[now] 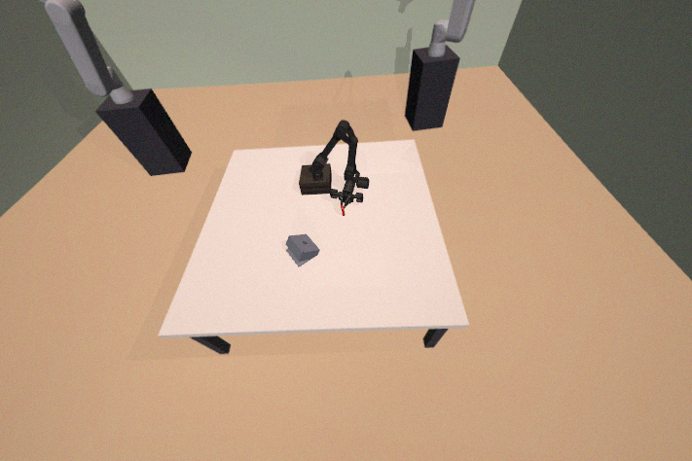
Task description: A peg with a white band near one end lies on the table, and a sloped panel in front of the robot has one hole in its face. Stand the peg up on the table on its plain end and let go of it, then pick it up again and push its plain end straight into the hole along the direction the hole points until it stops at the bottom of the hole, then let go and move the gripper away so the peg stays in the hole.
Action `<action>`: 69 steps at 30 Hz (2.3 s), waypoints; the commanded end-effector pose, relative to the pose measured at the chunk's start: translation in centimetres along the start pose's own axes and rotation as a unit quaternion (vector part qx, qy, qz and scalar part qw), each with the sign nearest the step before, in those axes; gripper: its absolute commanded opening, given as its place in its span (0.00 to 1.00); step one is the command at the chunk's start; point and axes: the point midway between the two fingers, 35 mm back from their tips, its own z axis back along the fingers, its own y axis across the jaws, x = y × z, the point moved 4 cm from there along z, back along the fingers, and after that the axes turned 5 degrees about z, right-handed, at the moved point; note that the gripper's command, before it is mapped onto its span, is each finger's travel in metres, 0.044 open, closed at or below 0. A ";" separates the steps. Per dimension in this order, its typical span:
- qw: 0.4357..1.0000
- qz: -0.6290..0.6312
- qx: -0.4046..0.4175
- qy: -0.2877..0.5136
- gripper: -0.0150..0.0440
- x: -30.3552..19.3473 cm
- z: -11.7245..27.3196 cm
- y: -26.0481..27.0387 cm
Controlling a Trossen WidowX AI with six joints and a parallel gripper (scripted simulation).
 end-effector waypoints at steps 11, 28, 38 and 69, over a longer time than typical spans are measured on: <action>1.000 -0.003 0.001 0.002 0.34 0.3 0.3 0.0; 1.000 -0.007 0.002 0.005 0.47 0.1 0.3 0.0; 1.000 -0.007 0.002 0.005 0.47 0.1 0.3 0.0; 1.000 -0.007 0.002 0.005 0.70 0.1 0.3 0.0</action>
